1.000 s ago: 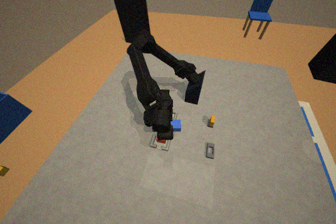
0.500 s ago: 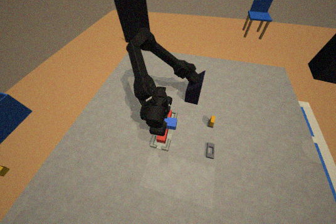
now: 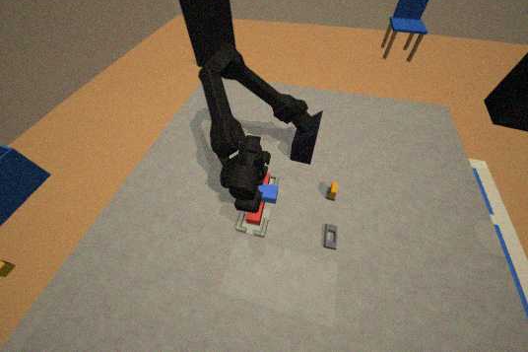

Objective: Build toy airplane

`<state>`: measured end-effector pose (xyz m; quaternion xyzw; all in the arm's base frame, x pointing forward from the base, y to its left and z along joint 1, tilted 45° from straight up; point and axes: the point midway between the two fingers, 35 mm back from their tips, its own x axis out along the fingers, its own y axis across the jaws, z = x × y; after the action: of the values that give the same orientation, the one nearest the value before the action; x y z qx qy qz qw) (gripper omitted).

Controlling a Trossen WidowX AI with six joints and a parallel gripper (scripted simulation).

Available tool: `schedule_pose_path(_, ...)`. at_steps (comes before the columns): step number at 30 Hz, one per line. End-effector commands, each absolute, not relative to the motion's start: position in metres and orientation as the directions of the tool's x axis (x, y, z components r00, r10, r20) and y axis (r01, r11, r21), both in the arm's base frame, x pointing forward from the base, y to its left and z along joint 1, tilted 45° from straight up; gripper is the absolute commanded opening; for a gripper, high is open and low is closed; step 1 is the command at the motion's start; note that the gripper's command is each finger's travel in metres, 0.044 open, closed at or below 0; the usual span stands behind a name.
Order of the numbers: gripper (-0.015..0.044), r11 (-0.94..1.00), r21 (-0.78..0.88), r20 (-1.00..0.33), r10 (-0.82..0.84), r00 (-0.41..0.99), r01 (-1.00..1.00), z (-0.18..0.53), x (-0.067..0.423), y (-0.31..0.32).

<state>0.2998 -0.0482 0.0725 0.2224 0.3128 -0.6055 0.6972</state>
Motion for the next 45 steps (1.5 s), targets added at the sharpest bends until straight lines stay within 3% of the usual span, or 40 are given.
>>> schedule_pose_path(1,0.0197,0.165,-0.063,-0.704,-0.707,0.074,0.984,0.073,0.3,-0.048)
schedule_pose_path(37,0.021,0.161,-0.056,-0.704,-0.706,0.075,0.985,0.047,0.304,-0.077)
schedule_pose_path(41,0.0183,0.161,-0.056,-0.704,-0.706,0.075,0.985,0.047,0.304,-0.077)
schedule_pose_path(45,0.0078,0.161,-0.056,-0.704,-0.706,0.075,0.985,0.047,0.304,-0.077)
